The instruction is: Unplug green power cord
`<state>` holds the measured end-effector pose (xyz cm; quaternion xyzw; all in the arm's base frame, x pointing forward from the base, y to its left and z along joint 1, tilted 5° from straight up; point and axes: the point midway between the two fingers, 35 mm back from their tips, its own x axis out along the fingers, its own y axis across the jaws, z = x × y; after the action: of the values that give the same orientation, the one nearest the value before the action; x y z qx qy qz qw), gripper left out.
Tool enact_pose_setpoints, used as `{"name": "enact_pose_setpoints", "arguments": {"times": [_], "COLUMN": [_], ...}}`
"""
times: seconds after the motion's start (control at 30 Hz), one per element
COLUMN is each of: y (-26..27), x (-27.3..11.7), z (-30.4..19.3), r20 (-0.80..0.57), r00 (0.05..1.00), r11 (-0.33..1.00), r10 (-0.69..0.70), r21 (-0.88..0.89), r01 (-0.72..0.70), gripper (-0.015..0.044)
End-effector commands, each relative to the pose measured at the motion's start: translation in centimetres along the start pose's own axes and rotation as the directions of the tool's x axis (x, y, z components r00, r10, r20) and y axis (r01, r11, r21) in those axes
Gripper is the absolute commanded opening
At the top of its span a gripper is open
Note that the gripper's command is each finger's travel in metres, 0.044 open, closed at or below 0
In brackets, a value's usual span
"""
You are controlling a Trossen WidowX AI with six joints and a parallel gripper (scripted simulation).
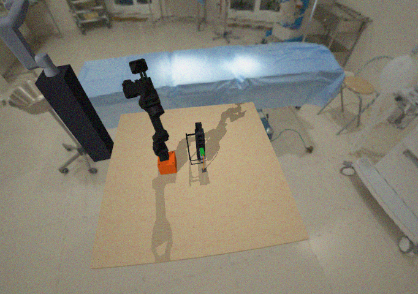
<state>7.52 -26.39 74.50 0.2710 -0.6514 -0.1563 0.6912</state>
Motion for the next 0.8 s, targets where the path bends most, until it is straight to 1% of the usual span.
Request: {"name": "enact_pose_setpoints", "arguments": {"times": [0.0, 0.07, 0.1, 0.27, 0.4, 0.53, 0.63, 0.77], "y": [0.2, 1.7, 3.2, 10.1, 15.8, 20.4, 23.6, 27.1], "x": [0.0, -0.5, -0.9, -3.1, -6.0, -8.9, -11.3, -14.7], "z": [0.1, 0.5, 1.1, 3.9, 4.4, 4.3, 3.6, 1.9], "r20": [-0.001, -0.006, 0.002, 0.054, 0.037, 0.023, -0.003, -0.055], "r00": [1.000, 0.998, 0.994, 0.953, 0.902, 0.832, 0.769, 0.687], "r11": [1.000, 0.997, 0.993, 0.954, 0.903, 0.832, 0.769, 0.686], "r10": [0.007, 0.060, 0.108, 0.298, 0.430, 0.555, 0.639, 0.725], "r21": [-0.005, -0.044, -0.054, -0.018, -0.028, -0.006, 0.012, -0.031], "r01": [-0.007, -0.060, -0.108, -0.298, -0.429, -0.555, -0.639, -0.727], "gripper": [0.0374, 0.0321, 0.0295, 0.0164, 0.0160, 0.0160, 0.0160, 0.0160]}}
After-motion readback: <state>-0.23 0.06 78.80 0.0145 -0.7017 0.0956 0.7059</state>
